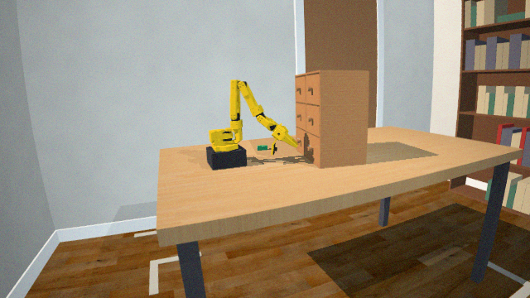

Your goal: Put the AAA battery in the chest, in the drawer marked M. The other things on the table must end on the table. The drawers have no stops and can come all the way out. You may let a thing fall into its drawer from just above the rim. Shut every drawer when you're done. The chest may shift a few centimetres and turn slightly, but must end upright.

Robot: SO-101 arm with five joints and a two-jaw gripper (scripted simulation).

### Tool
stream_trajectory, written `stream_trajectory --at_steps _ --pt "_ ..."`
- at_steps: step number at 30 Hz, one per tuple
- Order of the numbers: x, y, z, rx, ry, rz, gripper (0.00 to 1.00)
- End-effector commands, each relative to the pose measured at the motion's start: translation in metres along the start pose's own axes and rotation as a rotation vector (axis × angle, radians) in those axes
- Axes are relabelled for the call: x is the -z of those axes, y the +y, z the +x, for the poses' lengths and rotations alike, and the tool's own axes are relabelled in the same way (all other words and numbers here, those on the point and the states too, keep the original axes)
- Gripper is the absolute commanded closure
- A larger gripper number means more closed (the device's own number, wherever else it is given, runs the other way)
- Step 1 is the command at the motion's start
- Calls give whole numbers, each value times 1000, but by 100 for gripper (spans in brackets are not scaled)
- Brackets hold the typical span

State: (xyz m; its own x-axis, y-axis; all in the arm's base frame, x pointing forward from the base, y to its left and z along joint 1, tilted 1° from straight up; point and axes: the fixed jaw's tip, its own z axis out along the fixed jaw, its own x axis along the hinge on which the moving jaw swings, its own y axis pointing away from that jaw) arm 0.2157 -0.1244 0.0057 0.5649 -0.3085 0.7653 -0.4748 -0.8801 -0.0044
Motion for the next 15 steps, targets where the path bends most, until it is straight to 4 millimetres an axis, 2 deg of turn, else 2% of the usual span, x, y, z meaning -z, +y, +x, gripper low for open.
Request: stream_trajectory --at_steps 1,15 --pt "7 0 2 -14 -38 0 79" --pt "27 -1 7 -17 -118 2 79"
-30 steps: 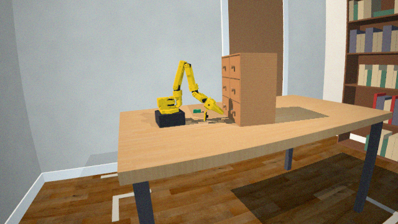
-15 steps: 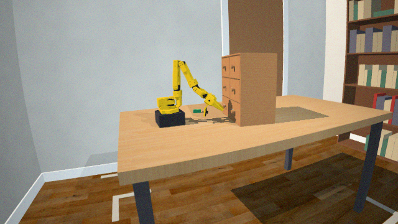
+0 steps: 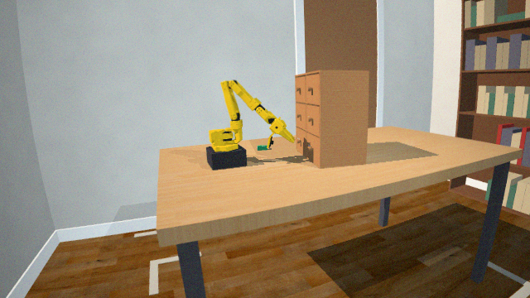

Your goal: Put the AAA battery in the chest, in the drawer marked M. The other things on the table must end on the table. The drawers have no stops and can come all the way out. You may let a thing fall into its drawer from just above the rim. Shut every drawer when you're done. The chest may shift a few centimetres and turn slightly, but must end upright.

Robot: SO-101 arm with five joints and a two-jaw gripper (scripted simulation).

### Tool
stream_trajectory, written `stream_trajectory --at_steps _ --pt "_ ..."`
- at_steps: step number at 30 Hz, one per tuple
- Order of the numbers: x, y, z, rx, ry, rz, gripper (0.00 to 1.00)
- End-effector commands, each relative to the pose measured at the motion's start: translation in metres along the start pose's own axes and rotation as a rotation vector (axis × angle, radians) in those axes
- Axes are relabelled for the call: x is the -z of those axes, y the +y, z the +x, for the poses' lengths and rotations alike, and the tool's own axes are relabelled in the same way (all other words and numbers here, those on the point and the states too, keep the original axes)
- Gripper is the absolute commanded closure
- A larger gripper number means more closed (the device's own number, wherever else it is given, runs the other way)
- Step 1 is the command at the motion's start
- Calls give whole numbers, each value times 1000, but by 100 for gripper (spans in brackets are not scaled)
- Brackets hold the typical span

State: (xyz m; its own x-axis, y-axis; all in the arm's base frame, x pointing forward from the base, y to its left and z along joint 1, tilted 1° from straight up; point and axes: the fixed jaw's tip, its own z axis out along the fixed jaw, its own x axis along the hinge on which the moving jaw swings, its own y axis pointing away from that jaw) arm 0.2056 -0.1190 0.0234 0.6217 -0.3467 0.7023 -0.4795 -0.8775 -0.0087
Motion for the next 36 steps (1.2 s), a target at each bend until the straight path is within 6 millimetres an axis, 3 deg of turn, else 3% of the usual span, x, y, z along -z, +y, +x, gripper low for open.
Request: stream_trajectory --at_steps 1,22,36 --pt "9 -1 0 -10 -32 3 79" --pt "47 -2 -7 -14 -145 5 79" --pt "82 -3 -23 -17 -238 5 79"
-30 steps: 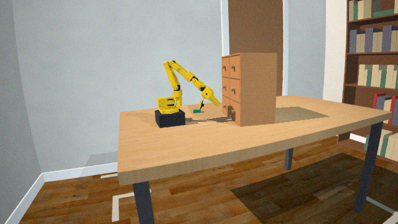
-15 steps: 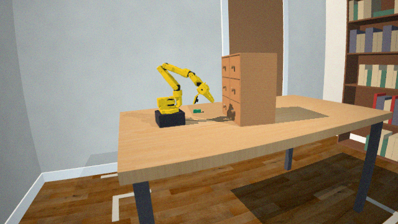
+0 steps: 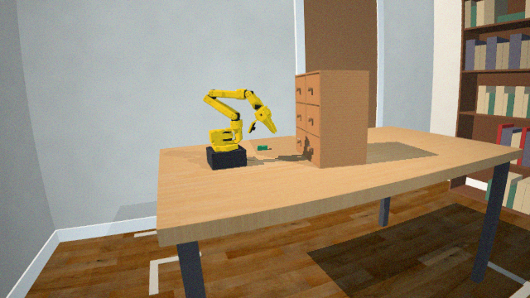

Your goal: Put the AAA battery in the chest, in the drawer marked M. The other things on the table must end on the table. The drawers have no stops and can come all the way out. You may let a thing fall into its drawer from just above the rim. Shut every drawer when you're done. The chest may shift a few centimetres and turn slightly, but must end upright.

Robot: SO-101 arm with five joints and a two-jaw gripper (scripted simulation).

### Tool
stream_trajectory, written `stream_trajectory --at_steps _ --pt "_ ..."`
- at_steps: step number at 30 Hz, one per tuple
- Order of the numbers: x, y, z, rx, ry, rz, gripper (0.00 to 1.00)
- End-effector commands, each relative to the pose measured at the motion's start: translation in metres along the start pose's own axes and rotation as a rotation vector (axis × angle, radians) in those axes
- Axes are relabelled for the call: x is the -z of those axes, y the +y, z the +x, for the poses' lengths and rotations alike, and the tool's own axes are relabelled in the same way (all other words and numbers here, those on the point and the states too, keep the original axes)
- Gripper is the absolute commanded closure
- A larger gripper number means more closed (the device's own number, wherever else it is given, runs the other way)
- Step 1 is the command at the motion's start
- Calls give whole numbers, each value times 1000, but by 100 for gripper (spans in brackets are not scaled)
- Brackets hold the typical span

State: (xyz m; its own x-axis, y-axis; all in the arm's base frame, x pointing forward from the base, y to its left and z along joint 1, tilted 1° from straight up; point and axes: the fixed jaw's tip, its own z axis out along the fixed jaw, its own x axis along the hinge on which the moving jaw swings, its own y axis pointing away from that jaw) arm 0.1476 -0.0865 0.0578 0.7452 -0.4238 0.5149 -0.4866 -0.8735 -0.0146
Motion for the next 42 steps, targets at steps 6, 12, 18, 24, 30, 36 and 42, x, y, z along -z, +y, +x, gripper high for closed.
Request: stream_trajectory --at_steps 6,12,18,24,30,36,42 --pt "18 -1 -12 -6 -27 5 79" --pt "19 -1 -12 -7 -30 5 79" --pt "19 -1 -12 -7 -30 5 79" --pt "19 -1 -12 -7 -30 5 79" --pt "19 -1 -12 -7 -30 5 79" --pt "19 -1 -12 -7 -30 5 79" --pt "19 -1 -12 -6 -30 5 79"
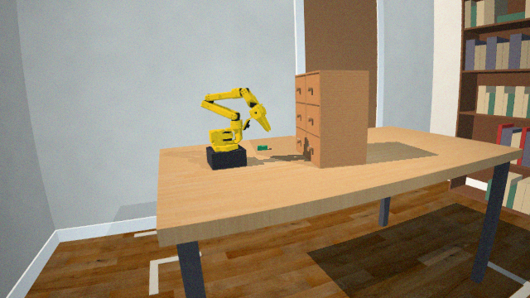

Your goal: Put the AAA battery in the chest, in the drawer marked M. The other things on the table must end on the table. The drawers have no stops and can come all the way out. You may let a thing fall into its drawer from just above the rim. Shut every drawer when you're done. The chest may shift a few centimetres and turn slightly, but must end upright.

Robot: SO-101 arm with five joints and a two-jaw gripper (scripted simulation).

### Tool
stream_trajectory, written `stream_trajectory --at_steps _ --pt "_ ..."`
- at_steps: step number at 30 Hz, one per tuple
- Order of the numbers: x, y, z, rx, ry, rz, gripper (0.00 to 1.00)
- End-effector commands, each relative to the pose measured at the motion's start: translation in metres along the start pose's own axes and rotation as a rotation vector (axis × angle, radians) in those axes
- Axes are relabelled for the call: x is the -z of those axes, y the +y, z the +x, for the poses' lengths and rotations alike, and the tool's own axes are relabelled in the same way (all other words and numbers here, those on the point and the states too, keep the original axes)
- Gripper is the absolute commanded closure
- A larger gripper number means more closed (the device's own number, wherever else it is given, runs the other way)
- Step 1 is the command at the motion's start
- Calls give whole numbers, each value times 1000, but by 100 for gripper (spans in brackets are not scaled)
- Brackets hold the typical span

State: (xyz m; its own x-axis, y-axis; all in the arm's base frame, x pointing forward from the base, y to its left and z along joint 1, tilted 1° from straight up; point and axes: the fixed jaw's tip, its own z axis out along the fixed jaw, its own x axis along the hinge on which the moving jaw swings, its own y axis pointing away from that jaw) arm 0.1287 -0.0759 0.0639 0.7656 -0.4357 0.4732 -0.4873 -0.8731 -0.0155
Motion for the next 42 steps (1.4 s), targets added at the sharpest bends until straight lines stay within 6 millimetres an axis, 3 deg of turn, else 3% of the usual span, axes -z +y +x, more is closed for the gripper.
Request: stream_trajectory --at_steps 1,12,42 --pt "3 -1 3 -5 18 5 79" --pt "3 -1 3 -5 18 5 79" --pt "3 1 -2 -709 21 1 79"
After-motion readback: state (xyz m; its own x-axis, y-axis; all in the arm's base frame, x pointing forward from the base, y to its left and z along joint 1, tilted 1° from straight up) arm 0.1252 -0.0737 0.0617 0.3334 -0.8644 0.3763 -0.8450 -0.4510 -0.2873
